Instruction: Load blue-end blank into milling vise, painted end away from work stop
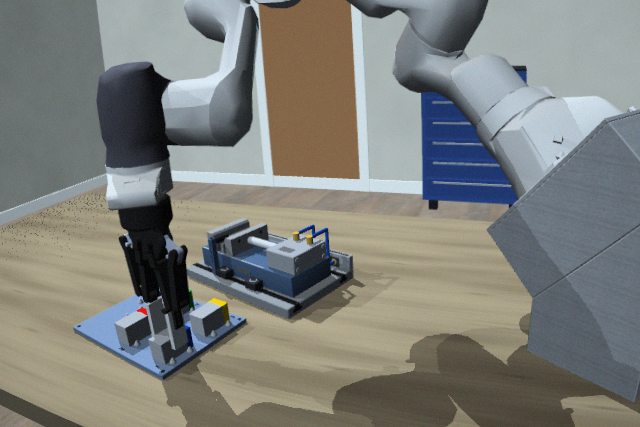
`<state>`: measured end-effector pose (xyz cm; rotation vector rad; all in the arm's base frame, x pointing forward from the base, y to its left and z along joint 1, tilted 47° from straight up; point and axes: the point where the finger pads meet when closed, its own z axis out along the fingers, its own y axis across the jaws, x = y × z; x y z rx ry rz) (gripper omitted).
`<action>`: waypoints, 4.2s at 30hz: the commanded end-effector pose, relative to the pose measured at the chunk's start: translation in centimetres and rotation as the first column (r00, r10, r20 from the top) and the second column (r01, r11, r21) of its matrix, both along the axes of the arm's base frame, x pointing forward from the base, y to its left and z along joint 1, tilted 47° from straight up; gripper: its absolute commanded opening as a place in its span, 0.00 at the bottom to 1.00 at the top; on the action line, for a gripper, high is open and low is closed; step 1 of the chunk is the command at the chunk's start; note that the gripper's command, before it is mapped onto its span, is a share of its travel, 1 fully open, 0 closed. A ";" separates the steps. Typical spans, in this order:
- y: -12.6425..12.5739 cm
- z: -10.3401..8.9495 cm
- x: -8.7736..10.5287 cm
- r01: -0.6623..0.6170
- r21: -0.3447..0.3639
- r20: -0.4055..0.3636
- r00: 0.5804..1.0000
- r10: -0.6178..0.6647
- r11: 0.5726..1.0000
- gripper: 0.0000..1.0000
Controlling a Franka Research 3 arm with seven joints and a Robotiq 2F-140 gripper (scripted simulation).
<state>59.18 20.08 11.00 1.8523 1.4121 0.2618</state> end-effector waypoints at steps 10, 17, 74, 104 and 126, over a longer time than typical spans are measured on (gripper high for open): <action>0.0 0.0 0.0 0.000 0.000 0.000 1.000 0.000 1.000 0.00; 0.1 0.0 0.0 -0.001 0.000 0.000 1.000 0.001 1.000 0.00; 1.4 2.1 -1.7 0.005 0.002 0.002 1.000 -0.005 1.000 0.00; 4.1 6.0 -5.0 0.005 0.002 0.002 1.000 -0.005 1.000 0.00; 6.0 9.0 -7.7 0.005 0.002 0.002 1.000 -0.005 1.000 0.00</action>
